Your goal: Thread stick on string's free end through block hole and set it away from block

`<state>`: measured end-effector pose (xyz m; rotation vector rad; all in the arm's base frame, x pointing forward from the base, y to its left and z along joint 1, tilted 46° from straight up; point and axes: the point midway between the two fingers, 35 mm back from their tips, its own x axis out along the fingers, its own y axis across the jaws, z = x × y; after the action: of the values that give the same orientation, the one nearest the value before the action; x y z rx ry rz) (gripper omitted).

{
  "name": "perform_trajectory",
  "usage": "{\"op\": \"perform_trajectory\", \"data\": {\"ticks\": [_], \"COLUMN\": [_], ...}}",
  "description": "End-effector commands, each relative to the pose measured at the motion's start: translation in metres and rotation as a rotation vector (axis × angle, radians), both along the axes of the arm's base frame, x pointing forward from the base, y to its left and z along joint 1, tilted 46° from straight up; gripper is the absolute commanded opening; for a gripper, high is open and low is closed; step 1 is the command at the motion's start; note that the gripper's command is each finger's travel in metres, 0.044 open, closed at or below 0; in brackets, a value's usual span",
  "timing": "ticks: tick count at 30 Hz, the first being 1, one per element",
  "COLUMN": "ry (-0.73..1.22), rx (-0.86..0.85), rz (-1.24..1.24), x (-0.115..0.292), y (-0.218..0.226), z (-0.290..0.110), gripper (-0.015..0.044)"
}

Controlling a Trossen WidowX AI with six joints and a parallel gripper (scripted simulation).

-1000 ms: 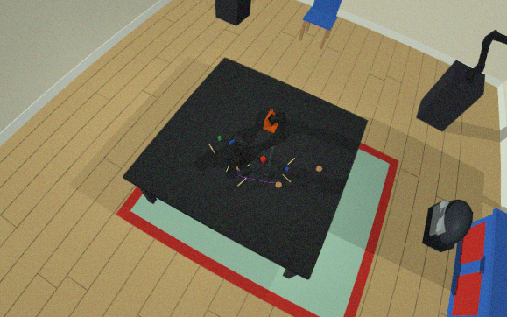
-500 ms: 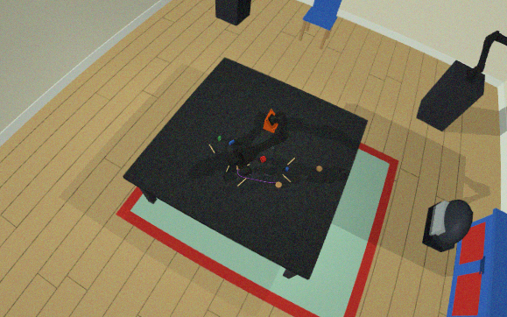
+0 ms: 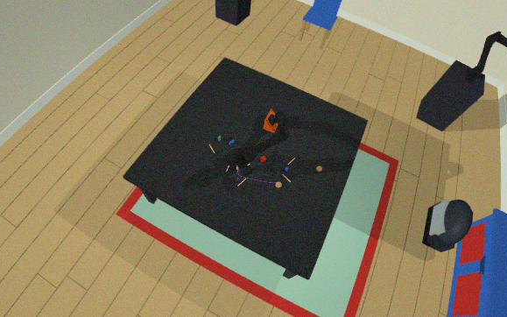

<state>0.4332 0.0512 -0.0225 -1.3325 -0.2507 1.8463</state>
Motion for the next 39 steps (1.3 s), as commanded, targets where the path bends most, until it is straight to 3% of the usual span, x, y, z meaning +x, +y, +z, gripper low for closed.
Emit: {"op": "perform_trajectory", "data": {"ticks": [1,39], "ry": [0.014,0.022], "rx": [0.002,0.001], "rz": [0.005,0.019], "x": [-0.007,-0.045], "y": [0.005,0.023], "z": [-0.002,0.016], "gripper": [0.0000,0.0000]}}
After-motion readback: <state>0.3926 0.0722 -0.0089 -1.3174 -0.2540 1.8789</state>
